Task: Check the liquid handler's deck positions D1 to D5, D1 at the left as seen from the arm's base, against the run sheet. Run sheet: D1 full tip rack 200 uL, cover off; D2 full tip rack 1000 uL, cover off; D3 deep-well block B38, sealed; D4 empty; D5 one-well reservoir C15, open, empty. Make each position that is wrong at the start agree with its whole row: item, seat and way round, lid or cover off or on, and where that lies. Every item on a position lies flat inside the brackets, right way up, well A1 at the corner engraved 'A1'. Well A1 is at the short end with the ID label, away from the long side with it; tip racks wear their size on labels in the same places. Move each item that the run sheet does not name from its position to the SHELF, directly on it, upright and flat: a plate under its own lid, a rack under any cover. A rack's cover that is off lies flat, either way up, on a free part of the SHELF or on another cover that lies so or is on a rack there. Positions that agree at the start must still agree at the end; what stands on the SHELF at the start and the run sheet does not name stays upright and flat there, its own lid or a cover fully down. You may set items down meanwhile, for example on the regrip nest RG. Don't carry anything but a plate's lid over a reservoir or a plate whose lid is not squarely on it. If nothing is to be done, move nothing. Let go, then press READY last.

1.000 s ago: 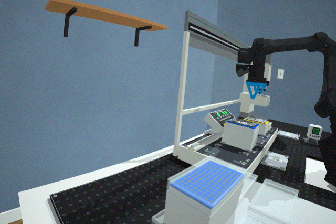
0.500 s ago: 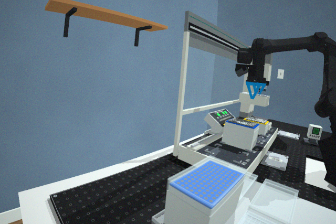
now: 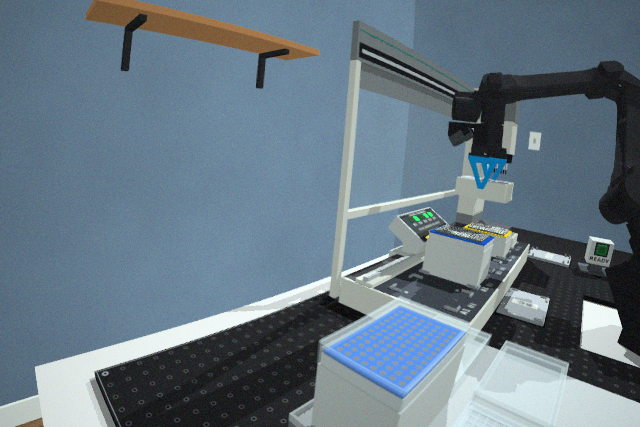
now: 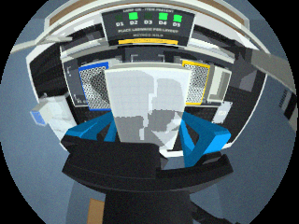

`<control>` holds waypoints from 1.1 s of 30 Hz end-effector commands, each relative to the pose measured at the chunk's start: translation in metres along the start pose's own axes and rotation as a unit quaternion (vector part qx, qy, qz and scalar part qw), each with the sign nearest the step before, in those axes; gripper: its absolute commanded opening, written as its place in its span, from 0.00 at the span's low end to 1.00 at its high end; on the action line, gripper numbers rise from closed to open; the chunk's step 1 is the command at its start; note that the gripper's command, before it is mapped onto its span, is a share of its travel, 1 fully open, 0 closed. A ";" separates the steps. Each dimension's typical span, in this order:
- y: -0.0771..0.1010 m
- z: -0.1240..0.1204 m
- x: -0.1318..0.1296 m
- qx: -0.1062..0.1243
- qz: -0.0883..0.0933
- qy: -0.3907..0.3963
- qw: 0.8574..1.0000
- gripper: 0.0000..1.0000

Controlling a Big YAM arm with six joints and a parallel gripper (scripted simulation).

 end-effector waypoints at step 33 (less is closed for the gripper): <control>-0.012 0.007 0.000 -0.003 0.003 -0.005 1.000 0.00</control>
Point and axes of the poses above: the point where the finger pads meet when closed, its own y axis back along the fingers, its own x axis across the jaws, z = x × y, the point moved 6 cm from there along y, back along the fingers, and after that the axes turned 14 degrees about -y, right-handed, at the moved point
